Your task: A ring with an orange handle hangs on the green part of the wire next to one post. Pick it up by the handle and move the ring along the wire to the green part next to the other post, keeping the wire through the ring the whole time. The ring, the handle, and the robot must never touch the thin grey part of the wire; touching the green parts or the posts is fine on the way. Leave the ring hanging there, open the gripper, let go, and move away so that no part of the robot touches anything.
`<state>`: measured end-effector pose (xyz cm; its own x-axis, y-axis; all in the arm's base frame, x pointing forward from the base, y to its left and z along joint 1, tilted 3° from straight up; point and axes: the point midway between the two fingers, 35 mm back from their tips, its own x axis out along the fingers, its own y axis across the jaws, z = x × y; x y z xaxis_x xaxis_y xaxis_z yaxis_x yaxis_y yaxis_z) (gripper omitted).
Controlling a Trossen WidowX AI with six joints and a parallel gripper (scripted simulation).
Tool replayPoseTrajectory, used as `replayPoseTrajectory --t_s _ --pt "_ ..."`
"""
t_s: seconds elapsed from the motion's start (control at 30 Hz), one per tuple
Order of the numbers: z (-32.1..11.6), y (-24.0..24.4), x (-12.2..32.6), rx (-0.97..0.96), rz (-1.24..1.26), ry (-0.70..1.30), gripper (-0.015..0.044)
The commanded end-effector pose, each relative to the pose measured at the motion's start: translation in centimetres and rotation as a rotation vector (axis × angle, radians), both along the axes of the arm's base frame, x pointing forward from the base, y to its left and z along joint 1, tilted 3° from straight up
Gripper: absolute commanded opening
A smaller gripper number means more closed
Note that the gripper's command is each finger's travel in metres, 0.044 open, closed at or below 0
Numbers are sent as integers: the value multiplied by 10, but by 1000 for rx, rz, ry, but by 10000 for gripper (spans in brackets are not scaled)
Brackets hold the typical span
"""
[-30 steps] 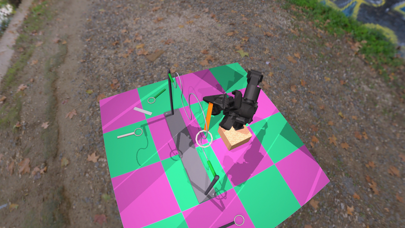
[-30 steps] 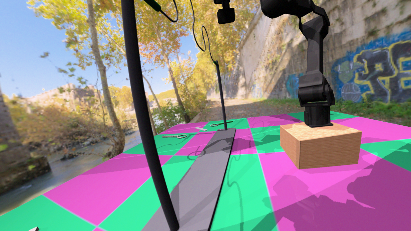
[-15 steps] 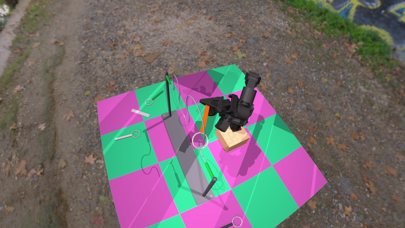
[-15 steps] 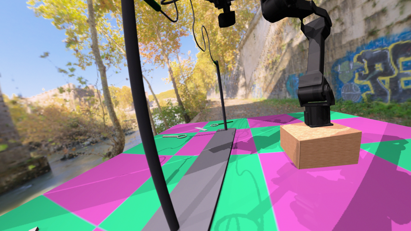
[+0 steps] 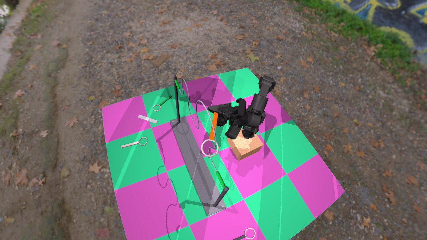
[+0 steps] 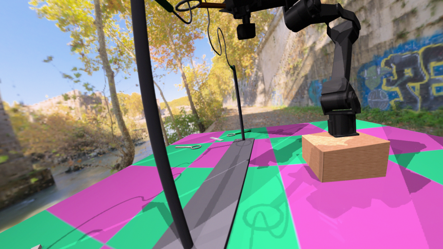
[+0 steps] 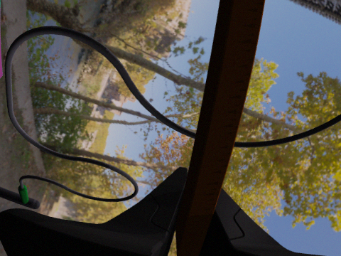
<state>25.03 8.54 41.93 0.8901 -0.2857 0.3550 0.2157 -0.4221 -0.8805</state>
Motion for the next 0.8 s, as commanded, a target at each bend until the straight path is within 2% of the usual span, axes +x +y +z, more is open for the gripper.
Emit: replayPoseTrajectory --t_s 0.0,0.77 --pt "-13 -6 0 76 2 9 -150" --pt "-87 -12 5 547 27 64 -150"
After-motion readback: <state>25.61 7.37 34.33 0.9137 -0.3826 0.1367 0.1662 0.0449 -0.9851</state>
